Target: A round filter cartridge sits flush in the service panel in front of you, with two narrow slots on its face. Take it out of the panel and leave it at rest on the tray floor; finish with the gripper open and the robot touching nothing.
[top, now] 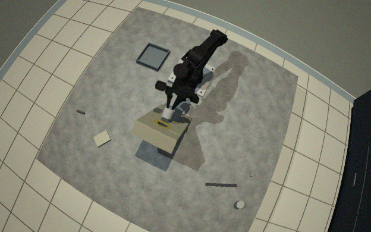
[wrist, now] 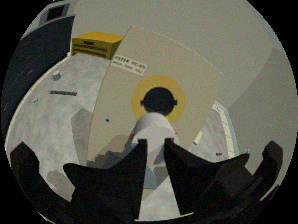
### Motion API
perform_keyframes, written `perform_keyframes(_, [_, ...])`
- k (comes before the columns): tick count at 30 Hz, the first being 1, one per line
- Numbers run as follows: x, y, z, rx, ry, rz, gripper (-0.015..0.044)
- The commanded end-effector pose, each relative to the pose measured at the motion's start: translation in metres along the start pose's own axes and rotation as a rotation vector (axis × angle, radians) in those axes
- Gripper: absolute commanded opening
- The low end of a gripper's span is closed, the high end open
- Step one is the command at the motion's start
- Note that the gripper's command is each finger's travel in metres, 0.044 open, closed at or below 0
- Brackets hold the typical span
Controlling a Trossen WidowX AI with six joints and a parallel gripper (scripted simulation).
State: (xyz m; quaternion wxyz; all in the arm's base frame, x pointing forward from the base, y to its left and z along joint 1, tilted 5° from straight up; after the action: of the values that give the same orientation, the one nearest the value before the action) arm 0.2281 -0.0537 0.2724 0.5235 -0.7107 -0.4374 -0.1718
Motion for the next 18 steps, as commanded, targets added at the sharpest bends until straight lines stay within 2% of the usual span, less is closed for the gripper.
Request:
perform_keyframes(1, [-0.011, 0.001, 0.008, -0.001, -0.006, -0.008, 0.0])
perform_keyframes(13, [-0.04, 0.007, 0.028, 0.0, -0.005, -0.007, 0.0])
perform_keyframes(16, [-0.034, 0.006, 0.023, 0.002, 0.001, 0.003, 0.0079])
perform_keyframes(18, [-0.034, 0.006, 0.023, 0.002, 0.001, 0.003, 0.0089])
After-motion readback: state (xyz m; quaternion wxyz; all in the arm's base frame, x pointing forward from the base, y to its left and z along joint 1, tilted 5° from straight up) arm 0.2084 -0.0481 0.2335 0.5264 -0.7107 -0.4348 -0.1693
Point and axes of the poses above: the point midway between the two fingers, 35 mm back from their tips, its own y axis out along the fingers, its own z axis across the jaws, x = y × z, the point moved 4 cm from there along -y, back along the fingers, and after that the axes turned 13 degrees about -y, right-handed, at the moved point
